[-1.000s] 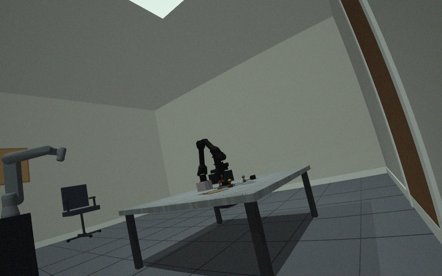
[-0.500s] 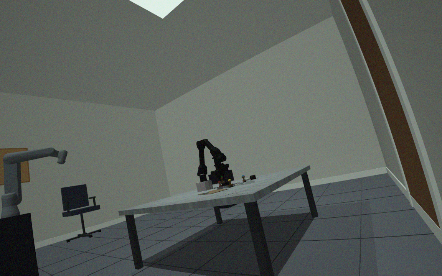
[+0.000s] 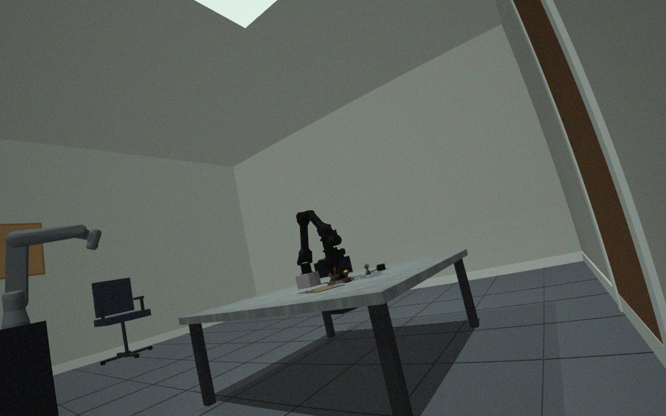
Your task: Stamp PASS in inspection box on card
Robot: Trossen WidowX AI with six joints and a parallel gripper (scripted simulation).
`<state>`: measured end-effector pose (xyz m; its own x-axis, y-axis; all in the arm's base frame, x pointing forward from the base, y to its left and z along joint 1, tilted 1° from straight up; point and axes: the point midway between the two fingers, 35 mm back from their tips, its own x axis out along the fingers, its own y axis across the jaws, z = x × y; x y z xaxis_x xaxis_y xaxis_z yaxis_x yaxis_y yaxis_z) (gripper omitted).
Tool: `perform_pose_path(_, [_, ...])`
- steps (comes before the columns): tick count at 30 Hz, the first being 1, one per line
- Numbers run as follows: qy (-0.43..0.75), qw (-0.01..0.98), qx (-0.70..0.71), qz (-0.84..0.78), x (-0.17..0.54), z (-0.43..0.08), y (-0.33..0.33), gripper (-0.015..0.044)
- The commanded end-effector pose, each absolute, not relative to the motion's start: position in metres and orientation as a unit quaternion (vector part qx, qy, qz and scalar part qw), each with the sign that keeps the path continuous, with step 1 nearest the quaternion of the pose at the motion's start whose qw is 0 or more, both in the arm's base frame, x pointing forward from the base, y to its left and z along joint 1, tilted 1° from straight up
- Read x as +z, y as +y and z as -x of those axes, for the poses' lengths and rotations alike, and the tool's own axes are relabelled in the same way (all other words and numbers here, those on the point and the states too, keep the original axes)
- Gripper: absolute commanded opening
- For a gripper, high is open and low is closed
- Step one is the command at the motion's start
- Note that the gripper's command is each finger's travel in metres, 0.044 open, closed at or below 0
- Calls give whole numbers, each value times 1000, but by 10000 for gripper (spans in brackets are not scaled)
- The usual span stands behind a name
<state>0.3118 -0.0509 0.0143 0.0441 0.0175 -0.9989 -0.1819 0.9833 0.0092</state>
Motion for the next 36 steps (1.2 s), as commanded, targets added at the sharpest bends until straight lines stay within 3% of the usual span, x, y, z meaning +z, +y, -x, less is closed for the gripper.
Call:
perform_pose_path(1, [689, 718, 72, 58, 10, -311, -50, 0])
perform_pose_path(36, [690, 718, 71, 58, 0, -311, -50, 0])
